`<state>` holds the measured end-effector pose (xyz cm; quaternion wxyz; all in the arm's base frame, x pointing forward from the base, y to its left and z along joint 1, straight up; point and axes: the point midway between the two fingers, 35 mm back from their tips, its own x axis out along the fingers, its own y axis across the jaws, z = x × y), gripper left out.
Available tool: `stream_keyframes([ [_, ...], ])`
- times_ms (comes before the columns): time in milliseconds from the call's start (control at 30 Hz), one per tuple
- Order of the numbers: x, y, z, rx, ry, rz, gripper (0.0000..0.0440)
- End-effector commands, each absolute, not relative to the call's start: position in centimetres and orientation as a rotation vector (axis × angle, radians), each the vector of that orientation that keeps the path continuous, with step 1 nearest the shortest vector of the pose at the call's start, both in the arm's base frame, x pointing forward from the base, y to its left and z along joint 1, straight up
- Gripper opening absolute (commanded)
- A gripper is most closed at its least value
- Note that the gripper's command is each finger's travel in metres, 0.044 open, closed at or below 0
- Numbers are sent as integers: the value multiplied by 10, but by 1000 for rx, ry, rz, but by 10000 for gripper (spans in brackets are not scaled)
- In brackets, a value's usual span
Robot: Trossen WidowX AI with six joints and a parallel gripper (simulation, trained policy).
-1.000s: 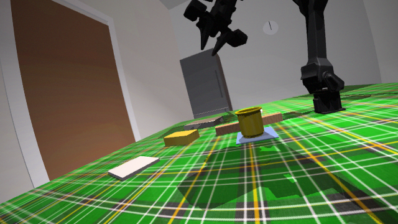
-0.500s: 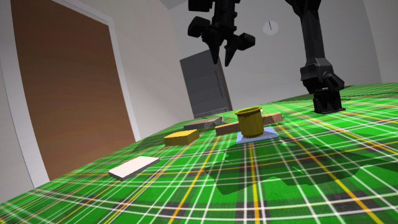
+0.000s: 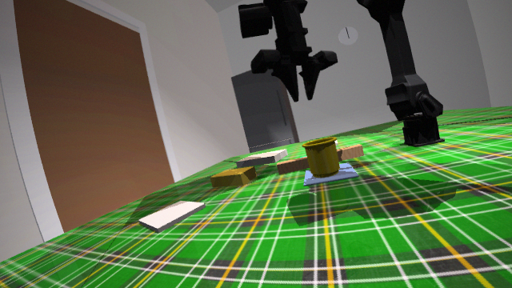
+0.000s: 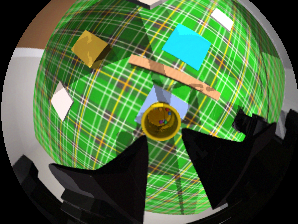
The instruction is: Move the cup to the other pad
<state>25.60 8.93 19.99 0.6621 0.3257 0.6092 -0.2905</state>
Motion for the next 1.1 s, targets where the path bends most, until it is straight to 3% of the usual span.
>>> stream_keyframes([
  [0,252,87,190,712,1404,-704,158],
  [1067,227,83,105,584,1497,-892,192],
])
